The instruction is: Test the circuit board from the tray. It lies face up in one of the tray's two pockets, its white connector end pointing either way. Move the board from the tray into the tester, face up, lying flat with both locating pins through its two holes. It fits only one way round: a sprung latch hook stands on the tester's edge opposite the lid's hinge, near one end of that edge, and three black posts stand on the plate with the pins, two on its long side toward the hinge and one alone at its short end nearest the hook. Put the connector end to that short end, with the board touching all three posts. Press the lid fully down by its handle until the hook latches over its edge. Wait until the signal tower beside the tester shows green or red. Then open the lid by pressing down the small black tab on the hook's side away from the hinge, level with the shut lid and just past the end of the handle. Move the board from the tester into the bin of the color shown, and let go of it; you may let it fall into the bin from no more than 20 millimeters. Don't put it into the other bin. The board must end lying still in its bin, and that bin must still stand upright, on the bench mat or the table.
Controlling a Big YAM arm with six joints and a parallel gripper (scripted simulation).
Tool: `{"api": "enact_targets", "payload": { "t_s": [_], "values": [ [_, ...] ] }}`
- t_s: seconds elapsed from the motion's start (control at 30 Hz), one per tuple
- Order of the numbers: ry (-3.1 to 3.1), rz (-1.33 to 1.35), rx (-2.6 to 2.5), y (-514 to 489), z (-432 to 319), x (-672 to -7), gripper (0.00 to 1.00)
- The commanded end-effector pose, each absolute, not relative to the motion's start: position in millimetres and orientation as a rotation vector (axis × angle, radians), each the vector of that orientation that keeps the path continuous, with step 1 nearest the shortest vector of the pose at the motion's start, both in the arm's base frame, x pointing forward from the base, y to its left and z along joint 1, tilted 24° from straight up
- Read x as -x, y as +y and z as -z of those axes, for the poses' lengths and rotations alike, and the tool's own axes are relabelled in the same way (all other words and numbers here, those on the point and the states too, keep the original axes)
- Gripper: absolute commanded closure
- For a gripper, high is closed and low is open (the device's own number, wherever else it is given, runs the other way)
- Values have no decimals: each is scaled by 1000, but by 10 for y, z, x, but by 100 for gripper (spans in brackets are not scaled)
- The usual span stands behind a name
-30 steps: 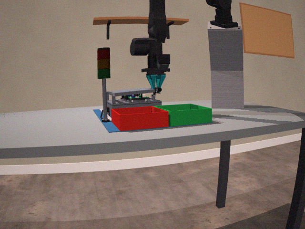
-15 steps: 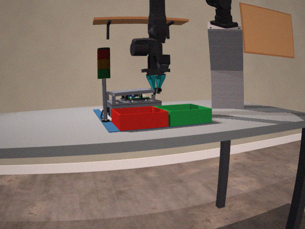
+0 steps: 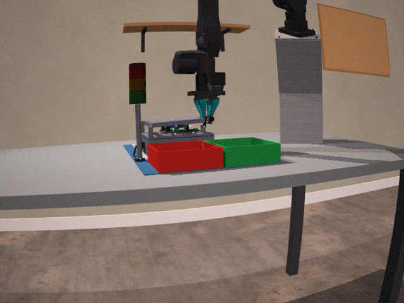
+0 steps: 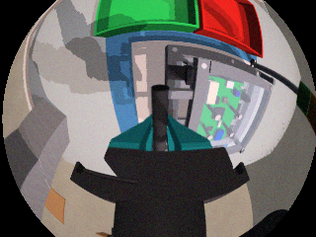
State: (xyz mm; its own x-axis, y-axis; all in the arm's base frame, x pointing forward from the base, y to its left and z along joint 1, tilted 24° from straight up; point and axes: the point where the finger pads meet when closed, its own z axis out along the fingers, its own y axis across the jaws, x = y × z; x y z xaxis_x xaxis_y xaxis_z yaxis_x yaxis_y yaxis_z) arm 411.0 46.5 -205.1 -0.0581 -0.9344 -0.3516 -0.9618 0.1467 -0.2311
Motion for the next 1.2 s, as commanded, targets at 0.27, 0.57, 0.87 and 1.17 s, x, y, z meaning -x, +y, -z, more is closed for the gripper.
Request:
{"api": "enact_targets", "payload": {
  "t_s": [0.27, 0.57, 0.87, 1.17],
  "values": [
    [2016, -98, 1820, 544, 2197, -4148, 100],
    [2016, -98, 1820, 544, 2197, -4148, 100],
    [2016, -98, 1820, 552, 2222, -4154, 100],
    [2016, -98, 1820, 553, 2224, -4155, 100]
  ]
}}
